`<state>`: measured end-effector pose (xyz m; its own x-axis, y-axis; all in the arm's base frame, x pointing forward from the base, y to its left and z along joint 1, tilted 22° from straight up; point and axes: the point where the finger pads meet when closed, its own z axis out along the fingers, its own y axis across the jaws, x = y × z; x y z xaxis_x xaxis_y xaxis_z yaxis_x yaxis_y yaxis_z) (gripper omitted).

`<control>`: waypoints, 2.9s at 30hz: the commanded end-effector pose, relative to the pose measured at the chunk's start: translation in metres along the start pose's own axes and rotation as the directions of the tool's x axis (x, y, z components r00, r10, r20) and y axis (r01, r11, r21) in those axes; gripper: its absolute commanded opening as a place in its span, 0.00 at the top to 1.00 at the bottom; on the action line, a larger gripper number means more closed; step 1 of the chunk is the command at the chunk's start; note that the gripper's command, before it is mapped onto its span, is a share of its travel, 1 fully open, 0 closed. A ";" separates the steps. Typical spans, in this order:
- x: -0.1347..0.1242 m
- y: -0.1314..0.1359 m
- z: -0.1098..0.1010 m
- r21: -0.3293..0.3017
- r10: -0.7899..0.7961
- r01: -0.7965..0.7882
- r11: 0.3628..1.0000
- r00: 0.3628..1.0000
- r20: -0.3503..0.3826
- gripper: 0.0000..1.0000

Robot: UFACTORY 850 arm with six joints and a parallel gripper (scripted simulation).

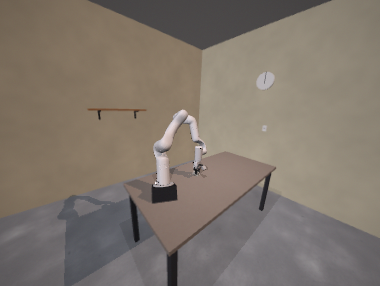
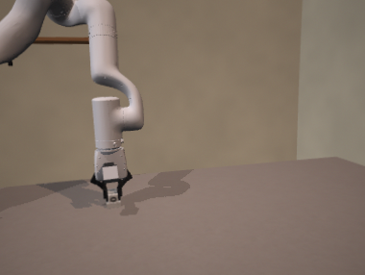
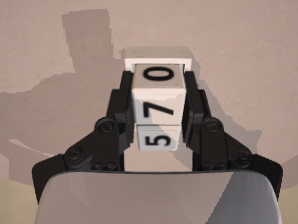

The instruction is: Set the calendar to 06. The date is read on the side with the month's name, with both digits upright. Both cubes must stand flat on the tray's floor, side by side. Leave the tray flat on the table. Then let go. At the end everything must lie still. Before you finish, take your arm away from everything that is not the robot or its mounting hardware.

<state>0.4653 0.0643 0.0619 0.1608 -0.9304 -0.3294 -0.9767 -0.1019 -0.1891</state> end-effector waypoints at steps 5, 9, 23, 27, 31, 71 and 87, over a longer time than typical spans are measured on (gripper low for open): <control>0.000 -0.001 0.000 0.001 0.000 0.000 1.000 1.000 0.000 0.71; 0.000 -0.001 0.000 0.001 0.000 0.000 1.000 1.000 0.000 0.71; 0.000 -0.001 0.000 0.001 0.000 0.000 1.000 1.000 0.000 0.71; 0.000 -0.001 0.000 0.001 0.000 0.000 1.000 1.000 0.000 0.71; 0.000 -0.001 0.000 0.001 0.000 0.000 1.000 1.000 0.000 0.71; 0.000 -0.001 0.000 0.001 0.000 0.000 1.000 1.000 0.000 0.67; 0.000 -0.001 0.000 0.001 0.000 0.000 1.000 1.000 0.000 0.51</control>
<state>0.4653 0.0643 0.0619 0.1608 -0.9304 -0.3294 -0.9767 -0.1019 -0.1891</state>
